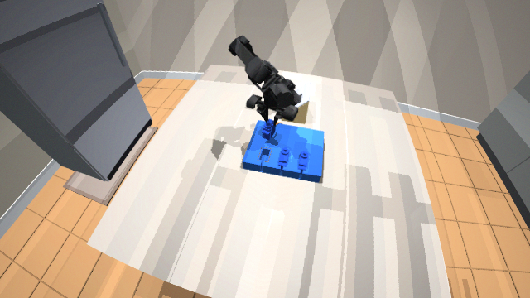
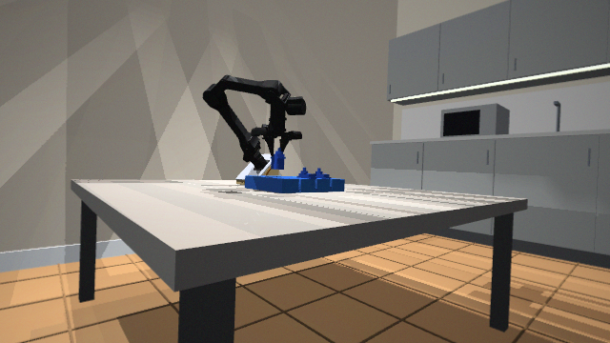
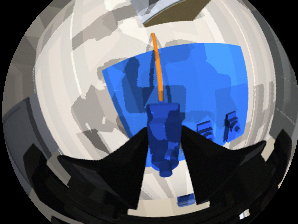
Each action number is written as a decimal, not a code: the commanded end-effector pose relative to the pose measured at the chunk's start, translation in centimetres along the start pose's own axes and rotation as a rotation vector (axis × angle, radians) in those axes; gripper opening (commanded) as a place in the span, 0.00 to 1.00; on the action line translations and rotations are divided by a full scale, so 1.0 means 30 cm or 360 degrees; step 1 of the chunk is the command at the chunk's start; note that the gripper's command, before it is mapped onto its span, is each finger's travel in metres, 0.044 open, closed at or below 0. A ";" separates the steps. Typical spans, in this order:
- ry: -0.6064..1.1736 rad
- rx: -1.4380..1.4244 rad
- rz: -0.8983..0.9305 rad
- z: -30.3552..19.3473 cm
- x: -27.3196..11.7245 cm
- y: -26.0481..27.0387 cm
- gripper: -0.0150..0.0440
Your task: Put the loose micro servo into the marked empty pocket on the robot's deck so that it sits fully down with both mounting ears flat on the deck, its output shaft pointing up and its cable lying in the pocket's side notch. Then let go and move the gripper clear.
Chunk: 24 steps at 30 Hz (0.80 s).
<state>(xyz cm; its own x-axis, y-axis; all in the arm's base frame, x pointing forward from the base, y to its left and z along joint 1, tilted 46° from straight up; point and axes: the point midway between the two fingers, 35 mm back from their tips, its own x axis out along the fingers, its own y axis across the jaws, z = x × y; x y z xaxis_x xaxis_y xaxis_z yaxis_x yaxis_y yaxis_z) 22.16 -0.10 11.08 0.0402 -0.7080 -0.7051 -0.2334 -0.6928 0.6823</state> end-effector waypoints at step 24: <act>0.0008 0.1421 0.0000 -0.003 -0.002 0.007 0.25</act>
<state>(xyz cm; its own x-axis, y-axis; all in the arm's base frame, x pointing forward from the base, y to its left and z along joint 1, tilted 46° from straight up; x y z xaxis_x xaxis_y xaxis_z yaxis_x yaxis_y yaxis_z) 22.15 -0.19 11.18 0.0411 -0.7076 -0.7054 -0.8551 -0.3900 0.3415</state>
